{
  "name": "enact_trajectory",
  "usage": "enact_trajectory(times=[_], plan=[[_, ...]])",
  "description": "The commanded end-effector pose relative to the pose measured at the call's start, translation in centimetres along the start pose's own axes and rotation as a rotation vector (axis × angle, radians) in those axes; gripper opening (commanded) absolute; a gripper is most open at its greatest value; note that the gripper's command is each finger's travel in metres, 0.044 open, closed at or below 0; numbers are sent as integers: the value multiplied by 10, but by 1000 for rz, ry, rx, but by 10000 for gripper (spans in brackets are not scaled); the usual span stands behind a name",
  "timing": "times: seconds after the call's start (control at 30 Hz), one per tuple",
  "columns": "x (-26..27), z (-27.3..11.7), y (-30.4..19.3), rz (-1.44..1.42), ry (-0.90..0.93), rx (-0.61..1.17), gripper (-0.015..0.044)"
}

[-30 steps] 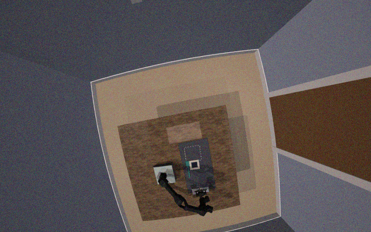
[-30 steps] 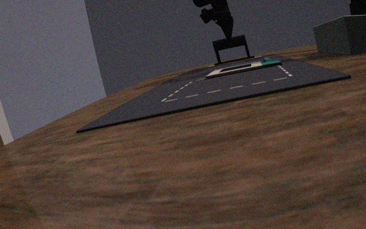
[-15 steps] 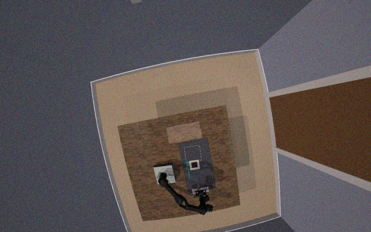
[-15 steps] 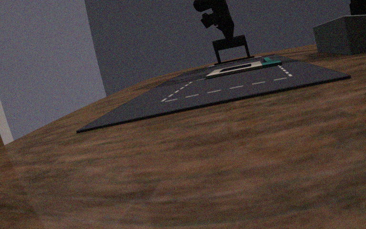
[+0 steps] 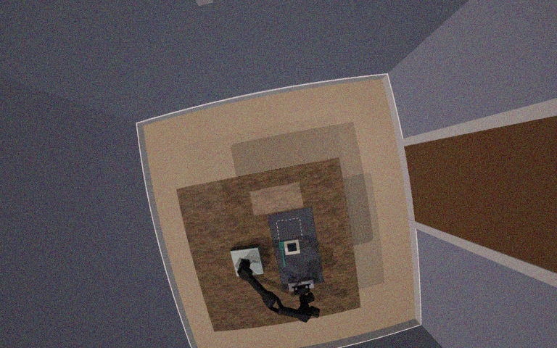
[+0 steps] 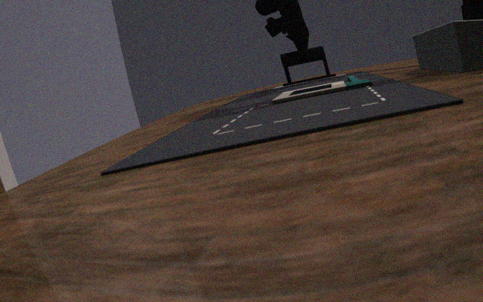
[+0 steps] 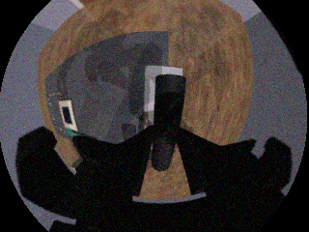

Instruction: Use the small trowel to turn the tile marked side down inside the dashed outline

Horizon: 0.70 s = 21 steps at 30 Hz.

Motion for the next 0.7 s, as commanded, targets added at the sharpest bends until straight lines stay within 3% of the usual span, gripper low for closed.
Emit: enact_trajectory(times=[0.0, 0.2, 0.67], plan=[[0, 0, 1, -3, 2, -6, 130], [0, 0, 1, 17, 1, -6, 130], [0, 0, 1, 429, -1, -4, 130]])
Point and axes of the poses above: the point midway between the two fingers, 35 mm back from their tips, its own z axis out along the fingers, its own x axis across the jaws, y = z × x, the point moved 8 cm from there along -z, back along the fingers, and after that the axes turned 7 degrees about z, right-handed, at the moved point
